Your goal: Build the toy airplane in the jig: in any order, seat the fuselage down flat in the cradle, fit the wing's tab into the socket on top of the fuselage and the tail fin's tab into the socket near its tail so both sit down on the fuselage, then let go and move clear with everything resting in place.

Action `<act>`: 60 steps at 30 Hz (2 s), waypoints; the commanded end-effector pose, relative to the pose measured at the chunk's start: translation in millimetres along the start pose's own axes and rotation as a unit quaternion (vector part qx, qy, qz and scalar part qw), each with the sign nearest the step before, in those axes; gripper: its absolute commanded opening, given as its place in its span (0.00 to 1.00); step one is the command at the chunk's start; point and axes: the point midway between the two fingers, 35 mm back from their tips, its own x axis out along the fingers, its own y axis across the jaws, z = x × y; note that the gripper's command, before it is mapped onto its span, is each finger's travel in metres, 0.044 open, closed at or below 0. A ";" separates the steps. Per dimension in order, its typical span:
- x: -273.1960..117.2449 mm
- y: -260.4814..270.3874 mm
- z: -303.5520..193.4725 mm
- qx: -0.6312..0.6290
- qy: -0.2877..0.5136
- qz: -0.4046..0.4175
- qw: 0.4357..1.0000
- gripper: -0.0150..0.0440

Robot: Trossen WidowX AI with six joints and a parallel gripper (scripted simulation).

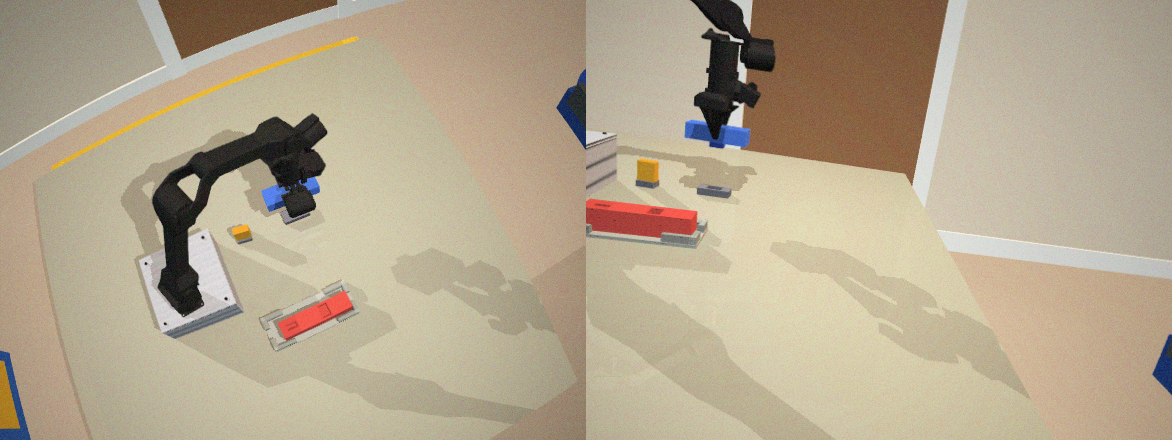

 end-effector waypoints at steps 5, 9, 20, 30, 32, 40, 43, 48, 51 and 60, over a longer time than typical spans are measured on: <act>-16.8 -1.1 -1.6 0.000 -0.003 0.004 1.000 0.25; -15.3 -11.6 1.8 0.026 -0.003 0.003 1.000 0.25; -10.4 -46.8 10.4 0.113 -0.005 0.001 0.994 0.25; -5.9 -79.3 15.0 0.191 -0.006 0.000 0.981 0.25; -5.0 -85.9 15.6 0.207 -0.006 -0.001 0.978 0.25; -0.8 -112.1 16.5 0.273 -0.006 -0.001 0.962 0.25; 0.8 -122.0 16.3 0.297 -0.006 -0.002 0.955 0.25; 3.5 -138.3 15.4 0.338 -0.007 -0.002 0.941 0.25; 5.2 -148.0 14.4 0.362 -0.007 -0.002 0.932 0.25; 10.2 -177.2 9.8 0.434 -0.007 -0.003 0.901 0.25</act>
